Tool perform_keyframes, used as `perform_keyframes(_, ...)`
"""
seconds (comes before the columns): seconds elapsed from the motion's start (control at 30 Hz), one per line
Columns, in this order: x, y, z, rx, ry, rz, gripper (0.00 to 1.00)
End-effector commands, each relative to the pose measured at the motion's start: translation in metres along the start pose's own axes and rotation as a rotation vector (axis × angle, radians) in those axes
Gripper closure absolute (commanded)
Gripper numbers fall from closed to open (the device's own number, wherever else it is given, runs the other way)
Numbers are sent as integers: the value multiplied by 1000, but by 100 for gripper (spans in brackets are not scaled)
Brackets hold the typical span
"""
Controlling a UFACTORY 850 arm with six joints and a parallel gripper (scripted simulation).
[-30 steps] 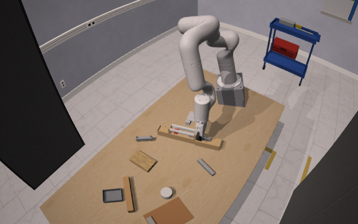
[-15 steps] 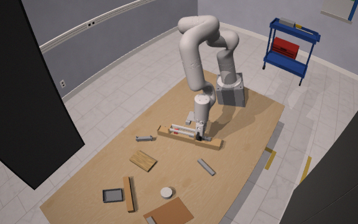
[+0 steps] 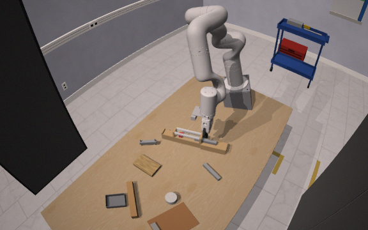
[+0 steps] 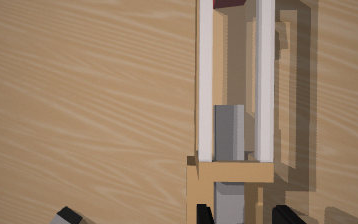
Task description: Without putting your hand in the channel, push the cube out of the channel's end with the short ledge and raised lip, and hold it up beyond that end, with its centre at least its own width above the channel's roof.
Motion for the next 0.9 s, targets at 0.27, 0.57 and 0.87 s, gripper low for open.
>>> perform_keyframes(0.27, -1, -1, 7, 13, -7, 2, 61)
perform_keyframes(0.57, 7, -78, 4, 6, 26, -220, 61)
perform_keyframes(0.87, 55, -191, 6, 14, -4, -587, 61)
Point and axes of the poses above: the point where the finger pads meet when closed, its own z axis back along the fingers, its own y axis across the jaws, x = y × z, the point moved 9 cm from there along z, back along the fingers, and after that the axes turned 11 degrees about z, right-handed, at the moved point
